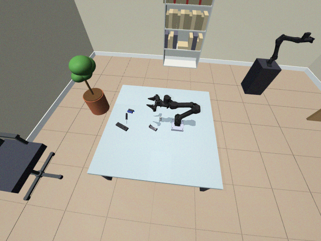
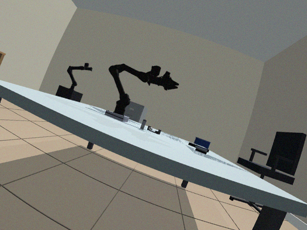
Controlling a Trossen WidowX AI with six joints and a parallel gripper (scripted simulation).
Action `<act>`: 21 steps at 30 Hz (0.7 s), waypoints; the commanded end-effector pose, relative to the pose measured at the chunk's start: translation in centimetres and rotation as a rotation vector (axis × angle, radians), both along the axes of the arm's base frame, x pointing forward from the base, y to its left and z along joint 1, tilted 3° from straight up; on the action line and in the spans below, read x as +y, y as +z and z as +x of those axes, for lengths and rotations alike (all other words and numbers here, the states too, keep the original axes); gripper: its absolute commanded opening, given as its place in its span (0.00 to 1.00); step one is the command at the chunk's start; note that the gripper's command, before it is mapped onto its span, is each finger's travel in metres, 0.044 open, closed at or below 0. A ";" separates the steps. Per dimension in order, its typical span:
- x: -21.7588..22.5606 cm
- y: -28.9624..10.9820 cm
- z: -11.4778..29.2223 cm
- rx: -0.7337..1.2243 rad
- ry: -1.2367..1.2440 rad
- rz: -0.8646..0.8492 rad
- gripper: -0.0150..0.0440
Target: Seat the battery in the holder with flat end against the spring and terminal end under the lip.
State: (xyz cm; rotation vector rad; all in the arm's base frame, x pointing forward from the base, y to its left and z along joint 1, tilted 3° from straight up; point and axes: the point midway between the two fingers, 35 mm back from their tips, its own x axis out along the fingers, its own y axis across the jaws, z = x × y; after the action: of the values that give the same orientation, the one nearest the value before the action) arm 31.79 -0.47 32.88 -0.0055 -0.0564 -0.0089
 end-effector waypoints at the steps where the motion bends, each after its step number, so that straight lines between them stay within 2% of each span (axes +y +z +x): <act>1: 0.0 -0.3 0.1 0.018 -0.001 0.000 0.89; 5: -0.4 -7.2 1.4 0.383 -0.010 0.000 0.71; 8: -0.6 -13.0 0.4 0.713 -0.016 0.002 0.58; 12: -0.8 -18.8 -3.7 1.154 -0.018 0.008 0.40; 15: -0.8 -21.0 -8.0 1.486 -0.014 0.015 0.26; 17: -0.8 -21.3 -10.0 1.632 -0.010 0.019 0.25; 21: -0.8 -21.4 -10.2 1.650 -0.010 0.020 0.25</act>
State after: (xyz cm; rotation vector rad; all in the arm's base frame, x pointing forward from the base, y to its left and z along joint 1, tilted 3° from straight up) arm 23.91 -1.08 11.60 0.0164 1.4175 -0.0148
